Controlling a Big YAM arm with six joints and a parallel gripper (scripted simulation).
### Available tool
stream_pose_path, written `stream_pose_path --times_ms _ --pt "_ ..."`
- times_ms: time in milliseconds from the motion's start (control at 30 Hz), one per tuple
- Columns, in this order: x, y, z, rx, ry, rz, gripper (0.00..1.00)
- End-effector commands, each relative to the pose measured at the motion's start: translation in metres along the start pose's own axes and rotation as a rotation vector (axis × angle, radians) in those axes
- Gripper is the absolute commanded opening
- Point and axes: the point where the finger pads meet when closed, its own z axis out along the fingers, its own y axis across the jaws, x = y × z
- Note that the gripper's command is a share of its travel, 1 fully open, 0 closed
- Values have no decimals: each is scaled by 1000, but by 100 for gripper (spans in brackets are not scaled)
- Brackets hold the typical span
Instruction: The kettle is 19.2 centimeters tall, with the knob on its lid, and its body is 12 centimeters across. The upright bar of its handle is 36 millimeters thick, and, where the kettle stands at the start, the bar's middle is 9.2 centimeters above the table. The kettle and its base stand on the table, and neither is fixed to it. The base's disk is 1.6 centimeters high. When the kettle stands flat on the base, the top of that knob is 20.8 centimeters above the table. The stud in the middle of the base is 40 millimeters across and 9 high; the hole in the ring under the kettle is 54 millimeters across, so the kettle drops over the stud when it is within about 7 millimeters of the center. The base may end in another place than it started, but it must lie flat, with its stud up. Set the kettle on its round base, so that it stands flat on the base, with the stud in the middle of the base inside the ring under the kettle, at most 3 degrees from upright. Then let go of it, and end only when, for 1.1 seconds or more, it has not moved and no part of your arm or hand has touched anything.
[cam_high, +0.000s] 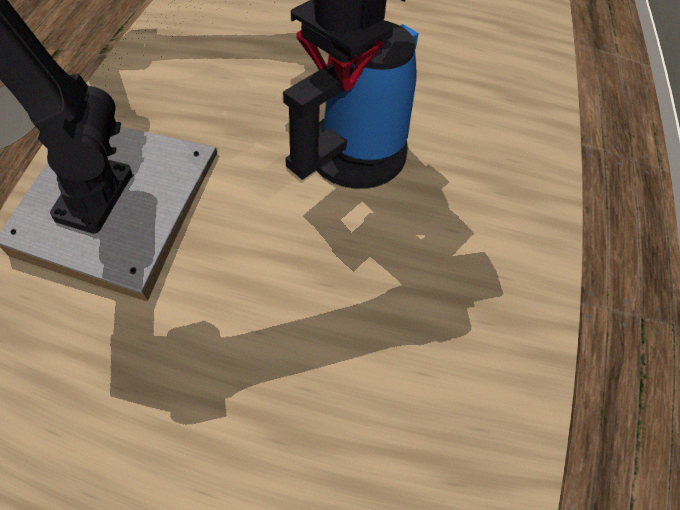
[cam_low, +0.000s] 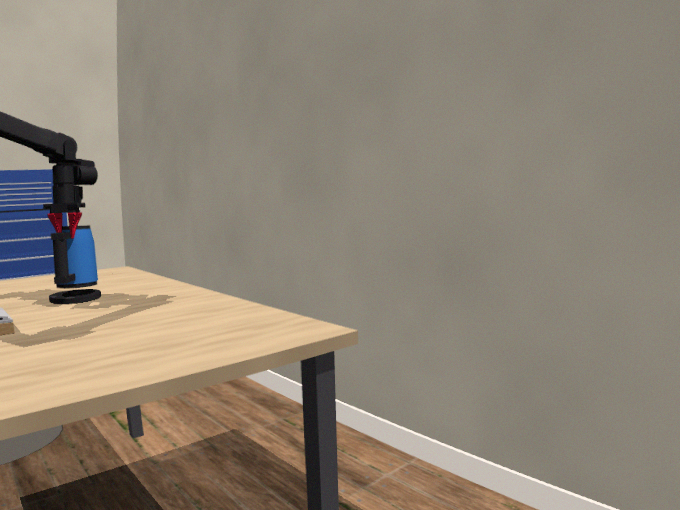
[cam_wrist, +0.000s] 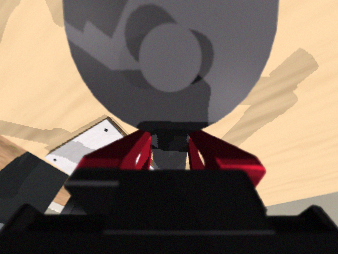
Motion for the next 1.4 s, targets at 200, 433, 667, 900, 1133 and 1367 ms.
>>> stream_pose_path --times_ms 200,433,667,900,1133,1367 --pt "-16 -8 -20 41 -64 -1 0" --pt "-17 -8 -21 44 -69 -1 0" --pt "-17 -8 -21 44 -68 -1 0" --pt "-16 -8 -16 39 -62 -1 0" --pt "-16 -7 -19 42 -66 -2 0" --pt "-16 -7 -20 44 -69 -3 0"
